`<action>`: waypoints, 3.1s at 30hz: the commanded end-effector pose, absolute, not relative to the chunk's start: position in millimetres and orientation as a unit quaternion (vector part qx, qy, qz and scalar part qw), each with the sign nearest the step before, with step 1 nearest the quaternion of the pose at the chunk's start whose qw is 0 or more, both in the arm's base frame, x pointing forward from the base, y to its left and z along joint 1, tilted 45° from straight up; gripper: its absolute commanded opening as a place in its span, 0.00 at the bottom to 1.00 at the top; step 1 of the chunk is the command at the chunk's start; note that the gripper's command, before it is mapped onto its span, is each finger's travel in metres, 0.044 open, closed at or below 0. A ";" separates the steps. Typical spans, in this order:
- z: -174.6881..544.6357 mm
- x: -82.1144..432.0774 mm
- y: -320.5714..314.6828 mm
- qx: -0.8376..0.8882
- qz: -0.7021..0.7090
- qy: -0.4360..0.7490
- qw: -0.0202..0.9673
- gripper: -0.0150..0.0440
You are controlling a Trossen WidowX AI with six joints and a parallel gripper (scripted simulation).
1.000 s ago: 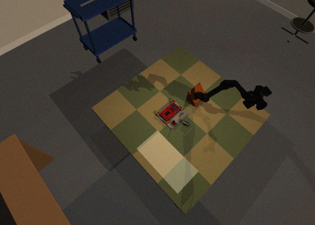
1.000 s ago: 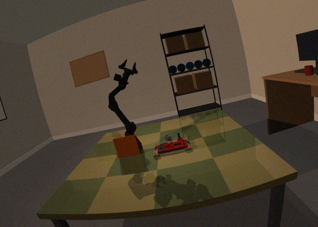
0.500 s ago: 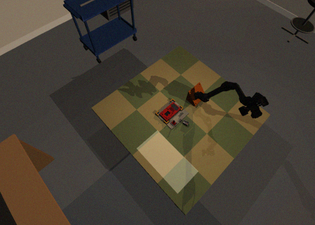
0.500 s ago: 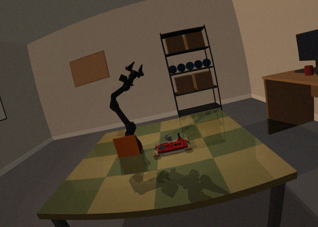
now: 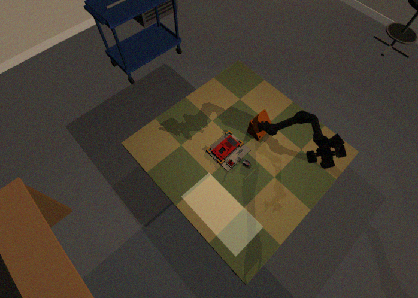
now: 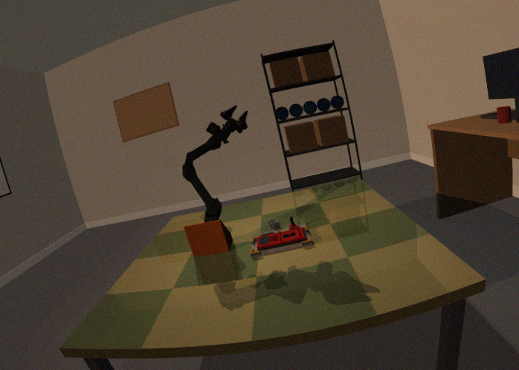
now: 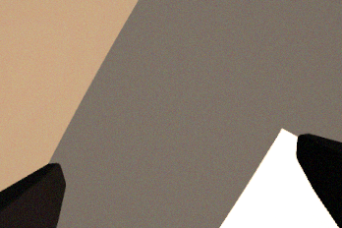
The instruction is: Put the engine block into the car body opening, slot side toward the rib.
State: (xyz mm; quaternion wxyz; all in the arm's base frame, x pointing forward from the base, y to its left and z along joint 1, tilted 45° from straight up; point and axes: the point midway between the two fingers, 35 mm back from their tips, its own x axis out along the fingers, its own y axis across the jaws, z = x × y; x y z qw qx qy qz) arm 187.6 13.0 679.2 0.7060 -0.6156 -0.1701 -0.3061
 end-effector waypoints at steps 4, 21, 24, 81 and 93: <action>650.6 234.3 44.0 -0.684 -0.245 -0.155 0.669 1.00; 525.5 343.6 101.2 -0.820 -0.024 -0.098 0.563 1.00; 498.5 357.6 106.4 -0.832 0.020 -0.086 0.547 1.00; 116.3 271.1 93.8 -0.405 0.725 0.131 0.541 1.00; 96.6 261.2 114.1 -0.382 0.732 0.135 0.547 1.00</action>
